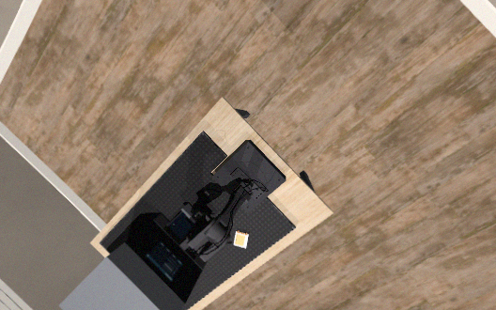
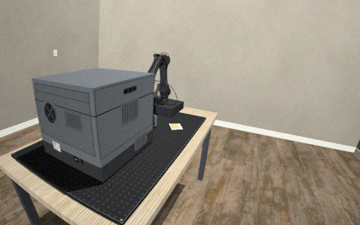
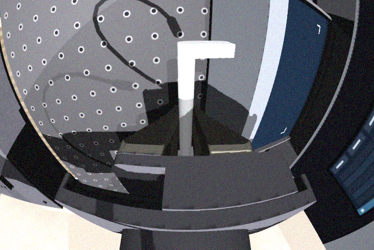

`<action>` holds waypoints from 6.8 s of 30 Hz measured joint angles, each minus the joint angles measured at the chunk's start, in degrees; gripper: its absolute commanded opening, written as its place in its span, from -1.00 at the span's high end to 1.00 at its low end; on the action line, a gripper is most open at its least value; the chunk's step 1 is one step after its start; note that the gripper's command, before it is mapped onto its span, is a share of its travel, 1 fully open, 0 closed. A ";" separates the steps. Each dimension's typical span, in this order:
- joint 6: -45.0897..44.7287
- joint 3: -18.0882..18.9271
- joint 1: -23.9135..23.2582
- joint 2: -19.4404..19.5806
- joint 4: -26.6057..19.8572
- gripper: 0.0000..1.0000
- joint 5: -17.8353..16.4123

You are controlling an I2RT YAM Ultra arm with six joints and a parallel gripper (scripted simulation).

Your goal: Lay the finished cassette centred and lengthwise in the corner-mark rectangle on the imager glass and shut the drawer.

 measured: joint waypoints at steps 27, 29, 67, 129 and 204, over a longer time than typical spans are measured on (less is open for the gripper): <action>-0.04 -1.25 0.00 -1.01 0.22 1.00 0.07; -0.04 -1.25 0.00 -1.01 0.22 1.00 0.07; -0.02 -2.69 0.00 -1.81 2.10 1.00 0.07; 0.02 -4.20 0.00 -2.64 4.13 1.00 0.07; 0.00 -0.15 0.02 -0.15 -0.09 0.30 0.04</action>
